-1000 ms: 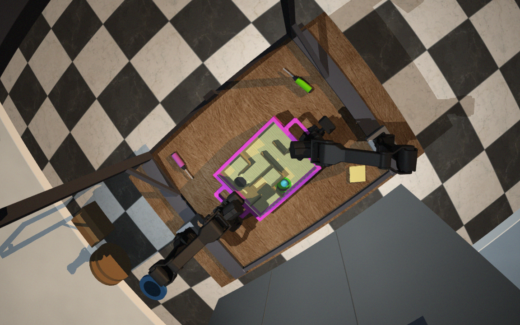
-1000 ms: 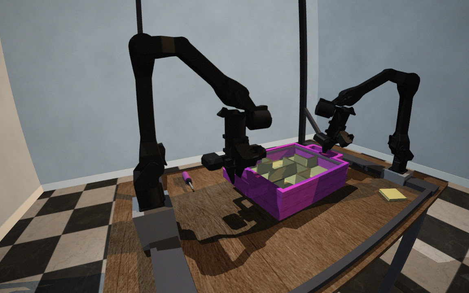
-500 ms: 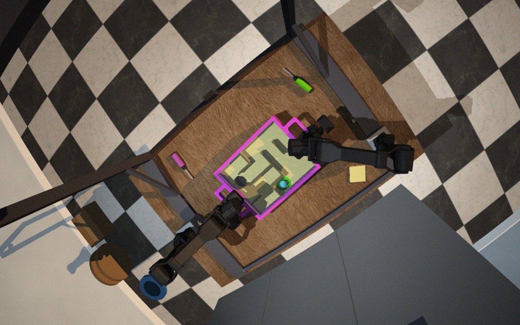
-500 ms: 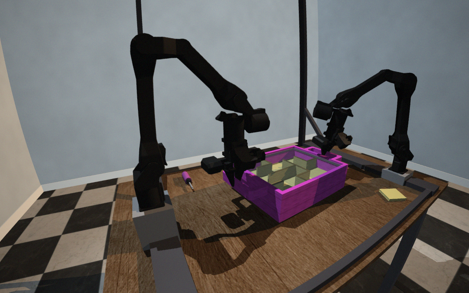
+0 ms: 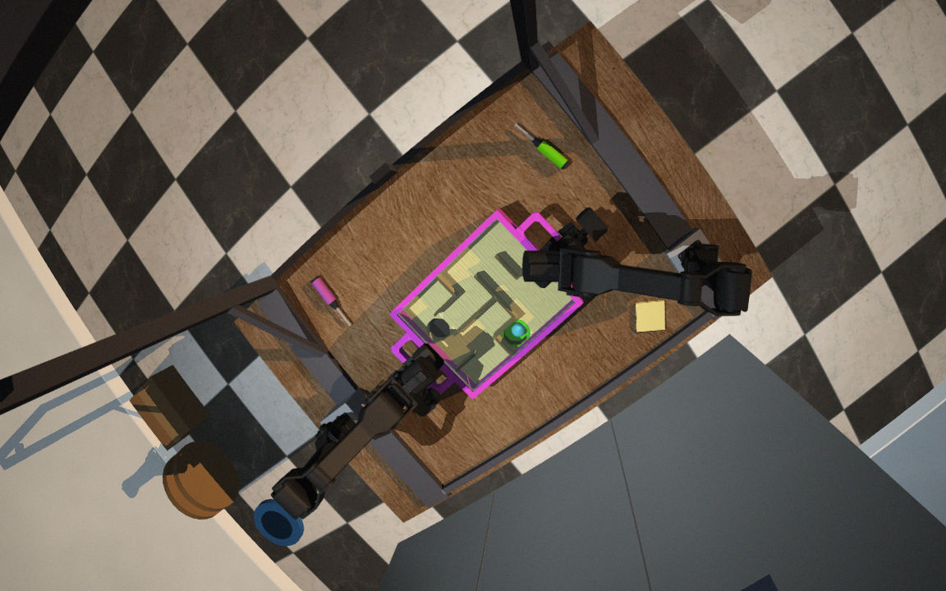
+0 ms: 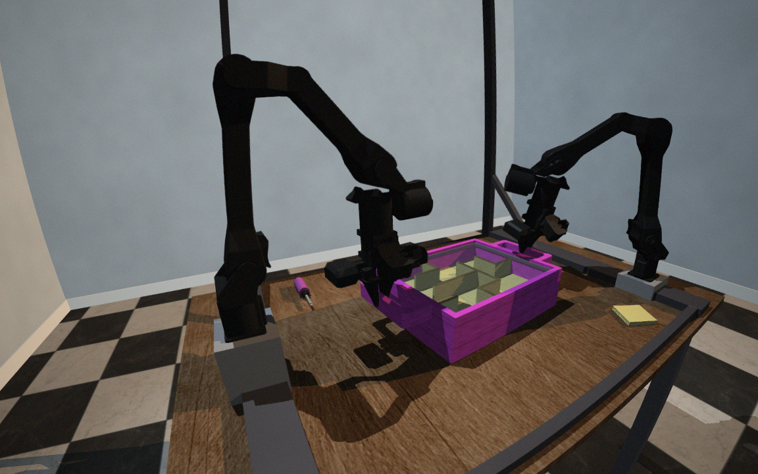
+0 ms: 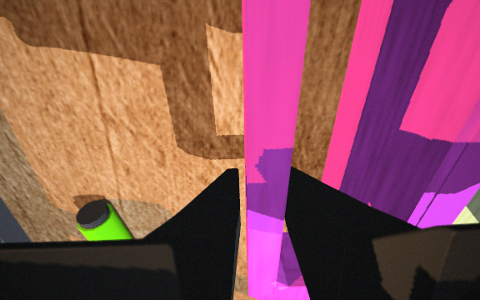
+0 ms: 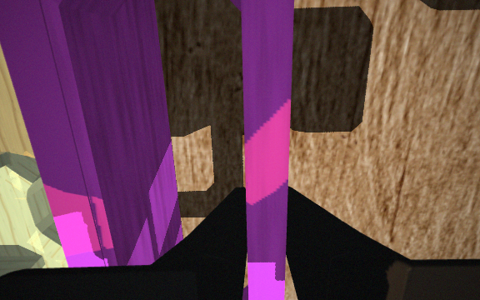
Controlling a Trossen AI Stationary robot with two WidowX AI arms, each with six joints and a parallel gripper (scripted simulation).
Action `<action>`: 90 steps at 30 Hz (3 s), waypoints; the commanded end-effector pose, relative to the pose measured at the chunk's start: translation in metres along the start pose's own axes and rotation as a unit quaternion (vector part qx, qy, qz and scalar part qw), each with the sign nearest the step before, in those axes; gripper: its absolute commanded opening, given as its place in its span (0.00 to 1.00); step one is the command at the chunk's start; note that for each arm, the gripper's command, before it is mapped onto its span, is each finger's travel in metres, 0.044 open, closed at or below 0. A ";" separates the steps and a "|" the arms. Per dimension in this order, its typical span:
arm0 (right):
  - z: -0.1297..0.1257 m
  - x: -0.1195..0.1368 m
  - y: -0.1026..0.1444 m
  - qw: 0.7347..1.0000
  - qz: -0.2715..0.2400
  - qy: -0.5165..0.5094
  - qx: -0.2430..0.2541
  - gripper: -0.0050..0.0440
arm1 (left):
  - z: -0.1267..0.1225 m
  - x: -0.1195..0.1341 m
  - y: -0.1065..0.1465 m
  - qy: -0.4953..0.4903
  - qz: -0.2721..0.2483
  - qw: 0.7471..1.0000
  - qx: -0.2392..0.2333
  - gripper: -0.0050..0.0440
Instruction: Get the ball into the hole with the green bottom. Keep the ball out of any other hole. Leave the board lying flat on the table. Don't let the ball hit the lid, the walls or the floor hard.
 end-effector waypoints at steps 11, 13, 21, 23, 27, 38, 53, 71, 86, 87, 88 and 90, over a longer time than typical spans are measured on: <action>0.006 0.000 0.010 1.000 -0.001 0.000 -0.021 0.00 | -0.002 0.008 0.010 -0.005 0.017 1.000 0.010 0.43; 0.006 0.000 0.010 1.000 -0.001 0.000 -0.021 0.00 | -0.002 0.008 0.010 -0.005 0.017 1.000 0.010 0.43; 0.005 0.000 0.007 1.000 0.000 0.000 -0.015 0.43 | -0.002 0.008 0.010 -0.005 0.017 1.000 0.010 0.43; 0.005 0.000 0.007 1.000 0.000 0.000 -0.015 0.43 | -0.002 0.008 0.010 -0.005 0.017 1.000 0.010 0.43; 0.004 0.000 0.007 1.000 0.000 0.000 -0.013 0.43 | -0.002 0.008 0.010 -0.005 0.017 1.000 0.010 0.43; 0.004 0.000 0.007 1.000 0.000 0.000 -0.015 0.43 | -0.003 0.009 0.034 -0.007 0.022 1.000 0.014 0.43; 0.004 0.000 0.007 1.000 0.000 0.000 -0.015 0.43 | -0.001 0.007 0.072 -0.007 0.021 1.000 0.013 0.43; 0.006 0.000 0.048 1.000 -0.001 0.000 -0.023 0.43 | -0.002 0.007 0.071 -0.007 0.018 1.000 0.011 0.43; 0.004 -0.001 0.070 1.000 -0.001 0.000 -0.020 0.43 | -0.002 0.007 0.071 -0.007 0.018 1.000 0.011 0.43; 0.004 -0.001 0.070 1.000 -0.002 0.007 -0.027 0.43 | -0.001 0.001 0.069 -0.014 0.017 1.000 0.017 0.43; 0.001 -0.001 0.067 1.000 -0.003 0.014 -0.028 0.43 | -0.003 0.000 0.070 -0.023 0.020 0.999 0.023 0.43; 0.005 -0.002 0.069 0.998 -0.005 0.031 -0.047 0.43 | -0.008 -0.002 0.073 -0.047 0.027 0.998 0.040 0.43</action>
Point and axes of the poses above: on each arm, the point midway between the two fingers, 35 mm back from their tips, its own y axis back along the fingers, its own z axis across the jaws, x = y × z, the point moved 4 cm from there along y, back along the fingers, and after that the axes turned 1 degree about y, right-handed, at the moved point
